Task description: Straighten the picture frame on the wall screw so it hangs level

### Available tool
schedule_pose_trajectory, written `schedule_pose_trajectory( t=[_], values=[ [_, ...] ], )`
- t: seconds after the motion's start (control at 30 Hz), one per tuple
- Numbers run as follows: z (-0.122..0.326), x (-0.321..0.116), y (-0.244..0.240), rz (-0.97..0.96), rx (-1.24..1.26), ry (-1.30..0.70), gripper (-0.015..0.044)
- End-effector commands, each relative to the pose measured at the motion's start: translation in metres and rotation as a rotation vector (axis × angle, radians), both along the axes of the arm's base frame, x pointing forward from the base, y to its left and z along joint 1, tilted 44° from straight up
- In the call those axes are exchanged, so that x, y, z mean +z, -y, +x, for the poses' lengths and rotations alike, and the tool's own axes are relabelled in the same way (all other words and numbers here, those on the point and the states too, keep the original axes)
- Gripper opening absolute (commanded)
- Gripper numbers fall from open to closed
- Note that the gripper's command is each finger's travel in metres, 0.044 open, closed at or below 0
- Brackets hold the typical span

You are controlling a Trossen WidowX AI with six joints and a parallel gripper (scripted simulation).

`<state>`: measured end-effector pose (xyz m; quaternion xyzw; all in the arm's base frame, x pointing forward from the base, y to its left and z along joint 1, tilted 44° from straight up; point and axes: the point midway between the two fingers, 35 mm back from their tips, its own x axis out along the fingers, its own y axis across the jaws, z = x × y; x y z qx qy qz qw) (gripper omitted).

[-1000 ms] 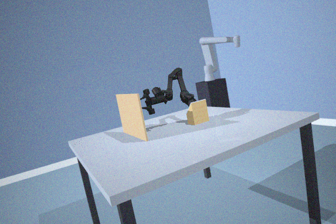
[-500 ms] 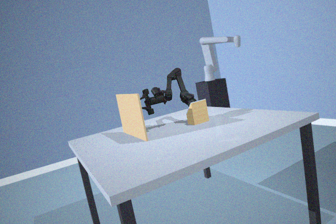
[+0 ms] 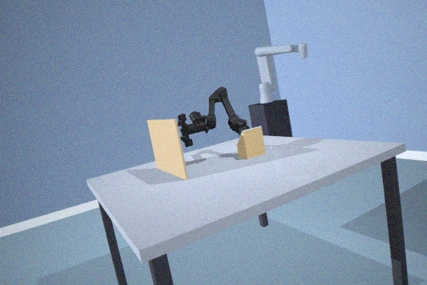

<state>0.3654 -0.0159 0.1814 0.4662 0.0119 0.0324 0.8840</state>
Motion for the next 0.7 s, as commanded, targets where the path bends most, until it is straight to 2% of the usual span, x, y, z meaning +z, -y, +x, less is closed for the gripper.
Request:
schedule_pose_trajectory(
  t=[0.0,0.67],
  values=[
    [0.007,0.000,-0.001,-0.004,0.001,0.001,0.0260],
    [0.021,-0.001,-0.002,-0.004,0.001,0.002,0.0260]
  ],
)
